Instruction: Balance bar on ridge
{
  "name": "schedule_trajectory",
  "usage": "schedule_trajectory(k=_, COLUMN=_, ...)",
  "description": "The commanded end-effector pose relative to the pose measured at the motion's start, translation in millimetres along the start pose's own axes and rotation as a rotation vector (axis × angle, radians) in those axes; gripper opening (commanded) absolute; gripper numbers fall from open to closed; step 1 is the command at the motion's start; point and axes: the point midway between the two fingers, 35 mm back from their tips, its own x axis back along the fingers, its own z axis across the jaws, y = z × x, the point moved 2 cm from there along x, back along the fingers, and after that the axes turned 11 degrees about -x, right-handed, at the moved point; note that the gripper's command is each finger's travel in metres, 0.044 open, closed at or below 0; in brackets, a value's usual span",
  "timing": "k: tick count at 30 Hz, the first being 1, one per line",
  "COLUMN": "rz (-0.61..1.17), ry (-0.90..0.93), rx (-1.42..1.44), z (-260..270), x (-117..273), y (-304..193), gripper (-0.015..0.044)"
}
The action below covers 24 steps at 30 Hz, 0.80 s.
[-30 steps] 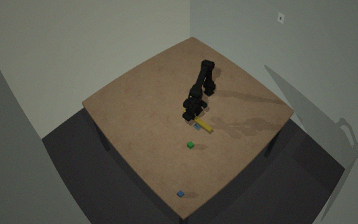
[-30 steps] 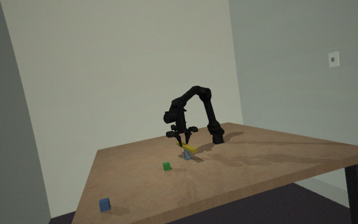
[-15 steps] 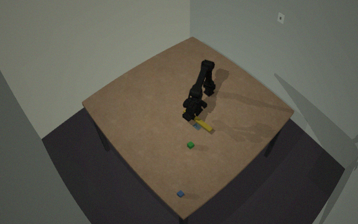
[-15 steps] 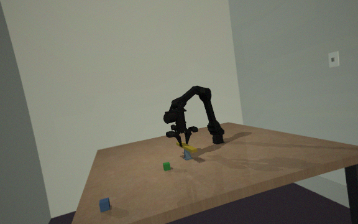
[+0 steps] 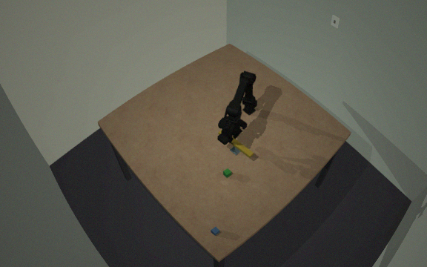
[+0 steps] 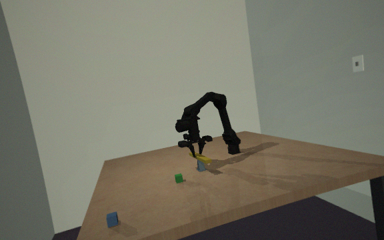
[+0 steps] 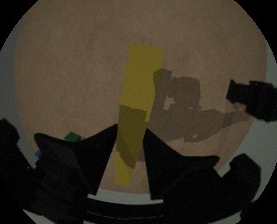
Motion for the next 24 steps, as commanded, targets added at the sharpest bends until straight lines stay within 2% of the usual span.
schedule_trajectory(k=1, rz=0.000, ry=0.000, rx=0.000, z=-0.1, x=-0.1, y=0.0, gripper=0.0000)
schedule_trajectory(k=12, rz=0.000, ry=0.000, rx=0.000, z=-0.1, x=-0.1, y=0.0, gripper=0.0000)
schedule_trajectory(k=18, rz=0.000, ry=0.000, rx=0.000, z=-0.1, x=-0.1, y=0.0, gripper=0.0157)
schedule_trajectory(k=24, rz=0.000, ry=0.000, rx=0.000, z=-0.1, x=-0.1, y=0.0, gripper=0.0167)
